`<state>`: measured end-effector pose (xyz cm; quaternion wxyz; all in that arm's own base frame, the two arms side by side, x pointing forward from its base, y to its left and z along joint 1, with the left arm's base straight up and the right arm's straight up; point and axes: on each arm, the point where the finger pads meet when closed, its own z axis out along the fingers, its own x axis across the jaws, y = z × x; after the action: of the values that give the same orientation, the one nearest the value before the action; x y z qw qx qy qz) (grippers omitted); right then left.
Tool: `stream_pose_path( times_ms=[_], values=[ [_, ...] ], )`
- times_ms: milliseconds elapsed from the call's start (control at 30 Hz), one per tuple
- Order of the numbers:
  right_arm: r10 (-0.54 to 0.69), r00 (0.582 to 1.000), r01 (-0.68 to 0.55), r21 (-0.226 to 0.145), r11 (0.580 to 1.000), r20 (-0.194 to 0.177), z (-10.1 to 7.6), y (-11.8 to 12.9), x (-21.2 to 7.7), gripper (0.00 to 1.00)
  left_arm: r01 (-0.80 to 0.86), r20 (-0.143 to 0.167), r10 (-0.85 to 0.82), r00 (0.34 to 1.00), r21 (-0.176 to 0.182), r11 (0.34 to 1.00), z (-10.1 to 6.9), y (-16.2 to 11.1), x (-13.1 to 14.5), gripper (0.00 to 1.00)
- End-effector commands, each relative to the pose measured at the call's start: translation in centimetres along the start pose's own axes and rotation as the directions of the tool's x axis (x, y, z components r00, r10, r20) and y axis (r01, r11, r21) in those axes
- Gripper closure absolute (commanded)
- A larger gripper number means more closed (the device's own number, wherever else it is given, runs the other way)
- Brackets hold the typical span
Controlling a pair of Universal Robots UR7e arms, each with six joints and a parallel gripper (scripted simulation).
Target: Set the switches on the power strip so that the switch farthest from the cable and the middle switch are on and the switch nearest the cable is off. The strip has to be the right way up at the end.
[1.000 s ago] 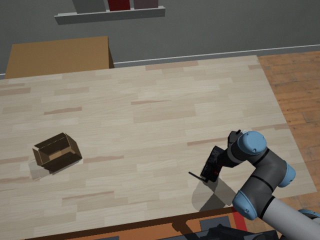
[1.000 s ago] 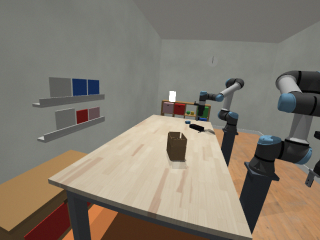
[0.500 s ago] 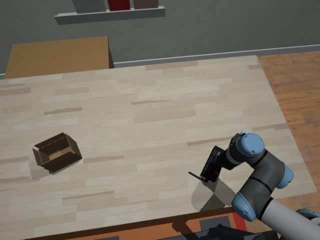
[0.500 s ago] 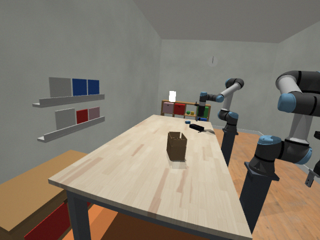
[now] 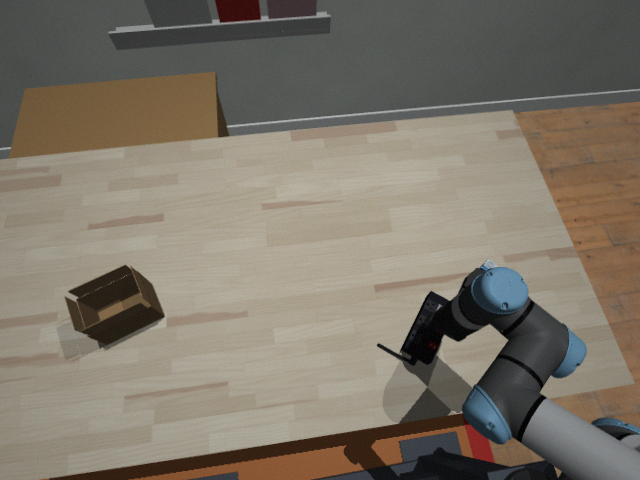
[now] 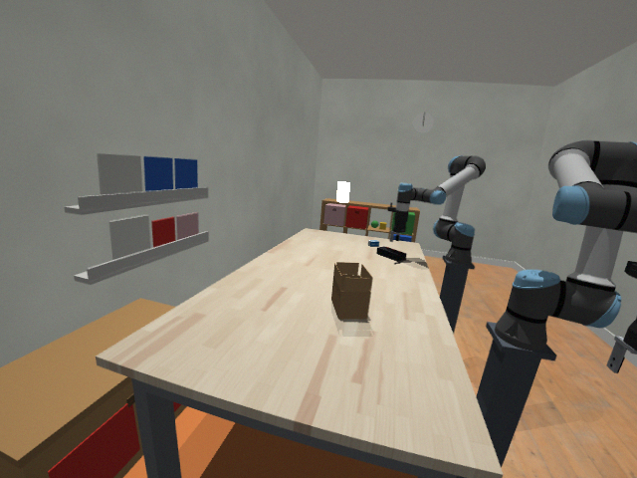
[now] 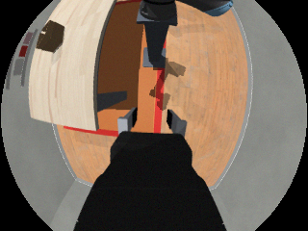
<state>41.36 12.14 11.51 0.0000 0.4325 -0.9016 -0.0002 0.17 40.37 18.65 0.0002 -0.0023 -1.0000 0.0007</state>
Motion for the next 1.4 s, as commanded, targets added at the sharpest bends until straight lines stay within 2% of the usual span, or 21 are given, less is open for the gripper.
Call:
stream_pose_path(
  times_ms=[0, 967, 1367],
  values=[
    [0.001, 1.0, -0.001, 0.001, 1.0, 0.001, -0.05, -0.01, -0.04, 1.0, 0.0, 0.0, 0.0, 1.0, -0.001, 1.0, -0.05, 0.03, -0.01, 0.0],
    [0.001, 1.0, -0.001, 0.001, 1.0, 0.001, -0.01, -0.01, -0.04, 1.0, 0.0, 0.0, 0.0, 1.0, -0.001, 1.0, -0.05, 0.03, -0.01, 0.0],
    [0.001, 1.0, -0.001, 0.001, 1.0, 0.001, 0.69, 0.0, -0.04, 1.0, 0.0, 0.0, 0.0, 1.0, -0.001, 1.0, -0.05, 0.03, -0.01, 0.0]
  ],
)
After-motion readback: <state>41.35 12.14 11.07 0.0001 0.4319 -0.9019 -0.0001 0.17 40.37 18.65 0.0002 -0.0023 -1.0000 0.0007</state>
